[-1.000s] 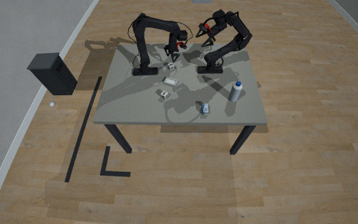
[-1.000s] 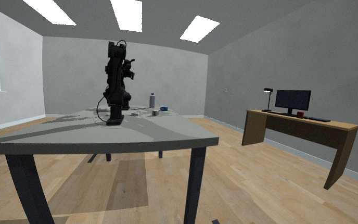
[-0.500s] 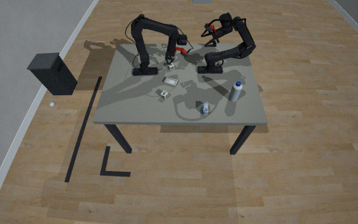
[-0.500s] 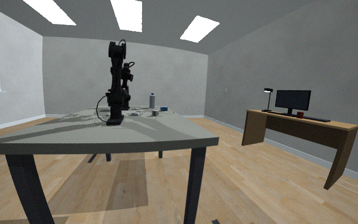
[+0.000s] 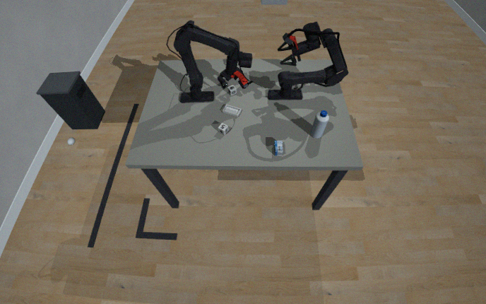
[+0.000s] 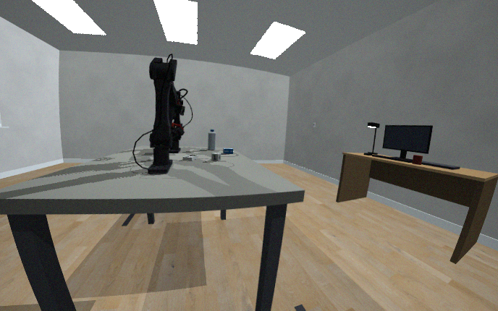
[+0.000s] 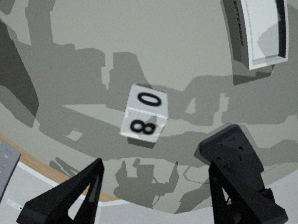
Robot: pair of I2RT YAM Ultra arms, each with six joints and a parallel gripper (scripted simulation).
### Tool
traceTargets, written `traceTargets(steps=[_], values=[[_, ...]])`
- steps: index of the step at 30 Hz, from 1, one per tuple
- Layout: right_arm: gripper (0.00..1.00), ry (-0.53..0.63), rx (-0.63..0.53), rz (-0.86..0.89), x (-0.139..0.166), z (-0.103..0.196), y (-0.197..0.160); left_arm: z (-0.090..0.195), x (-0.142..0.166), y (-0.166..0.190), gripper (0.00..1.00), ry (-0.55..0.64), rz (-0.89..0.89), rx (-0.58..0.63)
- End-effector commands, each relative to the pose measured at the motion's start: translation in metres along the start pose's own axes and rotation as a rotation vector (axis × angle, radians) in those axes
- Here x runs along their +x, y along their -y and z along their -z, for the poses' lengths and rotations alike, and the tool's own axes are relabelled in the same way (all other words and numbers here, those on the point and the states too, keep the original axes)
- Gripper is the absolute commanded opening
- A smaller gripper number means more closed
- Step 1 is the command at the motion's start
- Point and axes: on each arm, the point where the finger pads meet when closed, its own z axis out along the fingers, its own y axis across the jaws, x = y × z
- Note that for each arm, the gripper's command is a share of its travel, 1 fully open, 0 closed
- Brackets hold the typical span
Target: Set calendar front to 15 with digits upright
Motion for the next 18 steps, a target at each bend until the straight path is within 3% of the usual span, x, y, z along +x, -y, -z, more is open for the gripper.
traceTargets(steps=[1,12,18], values=[[1.0,0.0,-0.074,-0.232,0.001,0.001,-0.003,0.002,0.01,-0.001,1.0,-0.003,-0.004,0.017],[1.0,-0.112,-0.148,-0.649,0.007,0.001,0.005,0.005,0.012,0.0,1.0,0.013,-0.016,0.042],[1.0,-0.133,-0.236,-0.916,-0.003,0.029,0.018,0.005,0.012,0.0,1.0,0.014,-0.016,0.042]])
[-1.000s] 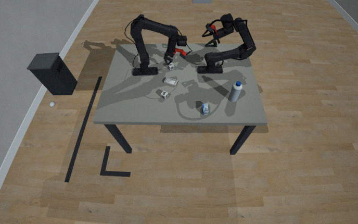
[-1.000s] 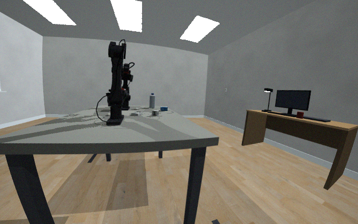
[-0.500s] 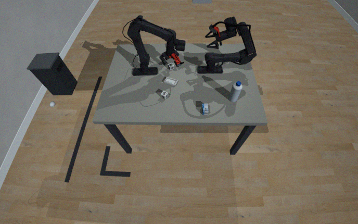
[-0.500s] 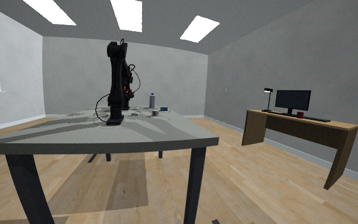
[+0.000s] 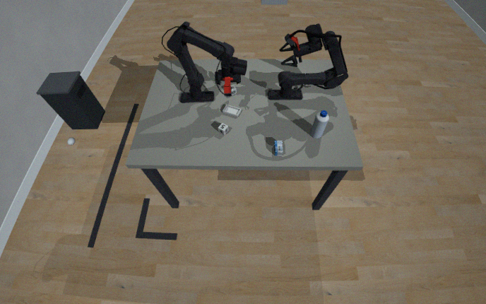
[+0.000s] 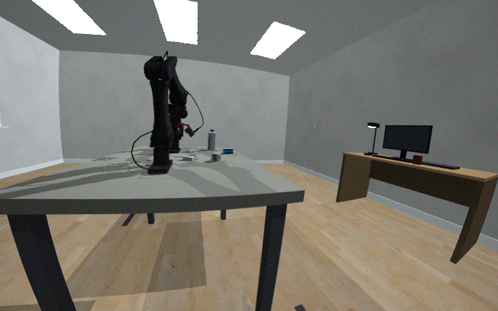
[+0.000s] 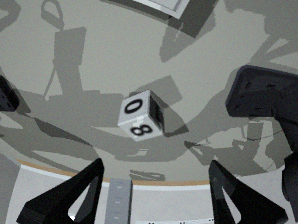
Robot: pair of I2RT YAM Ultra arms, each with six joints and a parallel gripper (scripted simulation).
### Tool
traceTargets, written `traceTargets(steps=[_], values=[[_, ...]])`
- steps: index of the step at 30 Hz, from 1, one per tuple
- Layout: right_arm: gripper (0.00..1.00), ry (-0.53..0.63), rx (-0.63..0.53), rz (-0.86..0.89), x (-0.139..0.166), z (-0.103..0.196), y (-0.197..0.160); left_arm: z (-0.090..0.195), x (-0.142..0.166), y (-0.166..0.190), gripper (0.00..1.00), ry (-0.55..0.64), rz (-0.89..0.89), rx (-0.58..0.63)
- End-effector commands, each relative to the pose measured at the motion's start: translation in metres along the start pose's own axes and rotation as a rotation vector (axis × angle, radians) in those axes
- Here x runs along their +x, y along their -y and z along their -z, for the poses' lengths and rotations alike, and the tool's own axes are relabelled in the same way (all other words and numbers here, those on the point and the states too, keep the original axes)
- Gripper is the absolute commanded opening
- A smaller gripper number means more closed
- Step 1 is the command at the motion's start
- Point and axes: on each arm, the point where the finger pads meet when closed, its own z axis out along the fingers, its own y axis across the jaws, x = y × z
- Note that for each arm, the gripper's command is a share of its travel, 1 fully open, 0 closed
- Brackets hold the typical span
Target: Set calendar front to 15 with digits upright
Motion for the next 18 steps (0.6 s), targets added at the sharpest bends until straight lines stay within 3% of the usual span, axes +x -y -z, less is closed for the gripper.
traceTargets(steps=[1,6,18], values=[[1.0,-0.01,-0.045,-0.204,0.0003,0.0187,0.0017,-0.0002,0.0046,-0.0007,1.0,-0.002,0.002,0.005],[1.0,-0.042,-0.075,-0.28,-0.0004,0.0188,-0.002,-0.0002,0.0046,-0.0007,1.0,-0.002,0.002,0.005],[1.0,-0.031,-0.073,-0.266,-0.002,0.0185,-0.0009,-0.0002,0.0046,-0.0007,1.0,-0.002,0.002,0.005]])
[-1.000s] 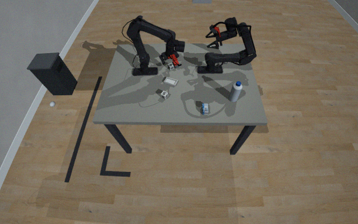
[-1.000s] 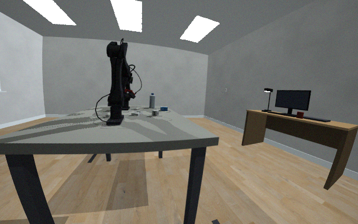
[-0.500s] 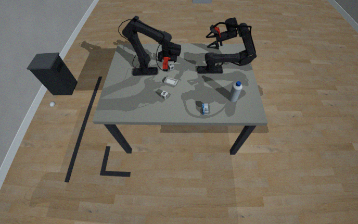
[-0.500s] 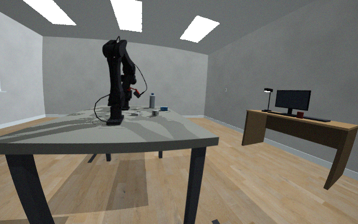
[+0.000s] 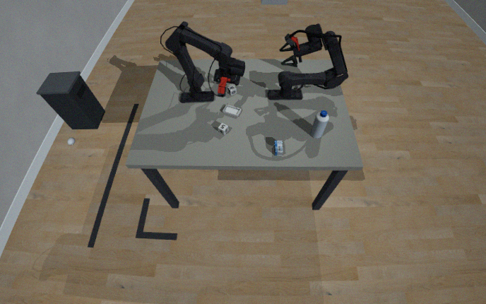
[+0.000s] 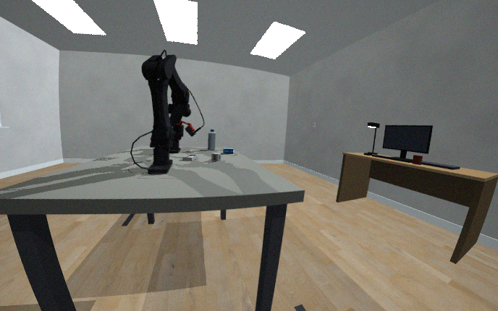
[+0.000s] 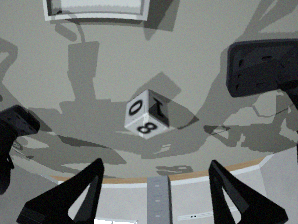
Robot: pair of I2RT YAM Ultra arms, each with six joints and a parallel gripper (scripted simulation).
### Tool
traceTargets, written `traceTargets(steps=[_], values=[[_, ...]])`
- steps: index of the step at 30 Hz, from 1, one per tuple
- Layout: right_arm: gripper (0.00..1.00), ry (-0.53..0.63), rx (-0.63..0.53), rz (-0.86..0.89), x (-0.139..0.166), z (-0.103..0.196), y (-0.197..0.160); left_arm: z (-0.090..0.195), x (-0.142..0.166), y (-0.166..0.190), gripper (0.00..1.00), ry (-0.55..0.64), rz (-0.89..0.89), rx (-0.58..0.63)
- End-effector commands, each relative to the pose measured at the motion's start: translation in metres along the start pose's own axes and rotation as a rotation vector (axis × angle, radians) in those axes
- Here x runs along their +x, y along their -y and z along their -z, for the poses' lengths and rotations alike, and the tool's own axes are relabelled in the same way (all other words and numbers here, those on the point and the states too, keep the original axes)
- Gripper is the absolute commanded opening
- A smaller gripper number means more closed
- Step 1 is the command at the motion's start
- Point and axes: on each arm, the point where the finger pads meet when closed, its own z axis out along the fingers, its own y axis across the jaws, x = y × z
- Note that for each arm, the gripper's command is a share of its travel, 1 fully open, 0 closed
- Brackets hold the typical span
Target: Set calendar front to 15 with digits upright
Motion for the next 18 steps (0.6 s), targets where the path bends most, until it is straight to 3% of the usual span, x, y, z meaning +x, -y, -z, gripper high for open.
traceTargets(steps=[1,2,5,11,18], values=[[1.0,0.0,-0.024,-0.009,0.003,0.008,-0.001,0.0,0.005,-0.001,1.0,-0.002,0.002,0.005],[1.0,0.0,-0.024,-0.009,0.003,0.008,-0.001,0.0,0.005,-0.001,1.0,-0.002,0.002,0.005],[0.66,0.002,-0.014,0.018,-0.001,0.01,-0.002,-0.001,-0.007,-0.001,1.0,0.046,0.011,-0.007],[0.64,0.004,-0.011,0.038,-0.021,0.017,-0.016,-0.015,-0.03,-0.005,1.0,0.111,0.036,-0.069],[0.64,-0.024,-0.064,-0.06,-0.113,0.047,-0.053,-0.069,-0.043,-0.047,1.0,0.137,0.137,-0.325]])
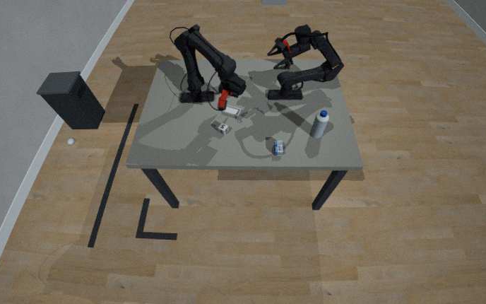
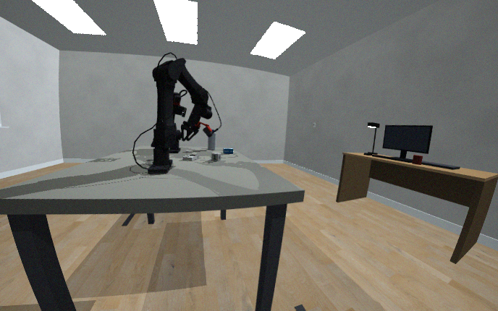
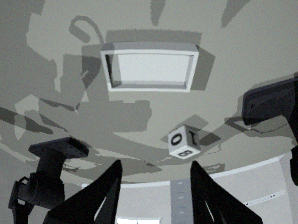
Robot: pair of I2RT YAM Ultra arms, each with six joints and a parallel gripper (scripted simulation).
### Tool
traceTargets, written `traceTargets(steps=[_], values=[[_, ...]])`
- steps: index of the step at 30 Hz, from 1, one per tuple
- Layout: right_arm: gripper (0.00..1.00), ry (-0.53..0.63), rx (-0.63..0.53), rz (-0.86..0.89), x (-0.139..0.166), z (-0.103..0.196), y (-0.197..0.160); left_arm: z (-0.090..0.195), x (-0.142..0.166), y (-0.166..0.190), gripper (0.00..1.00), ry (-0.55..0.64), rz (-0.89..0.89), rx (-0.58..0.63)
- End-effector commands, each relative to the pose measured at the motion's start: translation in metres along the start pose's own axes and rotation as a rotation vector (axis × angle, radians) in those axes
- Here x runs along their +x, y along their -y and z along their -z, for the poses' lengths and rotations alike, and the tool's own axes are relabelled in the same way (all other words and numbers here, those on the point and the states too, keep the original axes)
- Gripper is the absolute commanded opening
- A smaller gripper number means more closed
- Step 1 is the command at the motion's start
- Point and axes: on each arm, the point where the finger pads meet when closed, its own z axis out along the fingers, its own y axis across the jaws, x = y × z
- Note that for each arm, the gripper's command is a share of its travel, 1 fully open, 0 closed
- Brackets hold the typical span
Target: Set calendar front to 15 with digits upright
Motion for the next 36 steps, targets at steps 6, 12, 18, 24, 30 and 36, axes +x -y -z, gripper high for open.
traceTargets(steps=[6,12,18,24,30,36], values=[[0.64,-0.024,-0.039,-0.017,-0.095,0.026,-0.024,-0.053,-0.014,-0.039,1.0,0.048,0.092,-0.228],[0.64,-0.046,-0.08,-0.086,-0.153,0.034,-0.019,-0.069,-0.002,-0.063,1.0,0.031,0.136,-0.329],[0.64,-0.059,-0.107,-0.141,-0.19,0.037,-0.01,-0.072,0.009,-0.07,1.0,-0.001,0.156,-0.36],[0.64,-0.063,-0.111,-0.159,-0.194,0.037,-0.01,-0.07,0.005,-0.069,1.0,0.008,0.154,-0.36],[0.64,-0.056,-0.126,-0.148,-0.193,0.029,-0.016,-0.07,0.005,-0.069,1.0,0.008,0.154,-0.36],[0.64,-0.065,-0.114,-0.159,-0.192,0.016,-0.017,-0.07,0.005,-0.069,1.0,0.008,0.154,-0.36]])
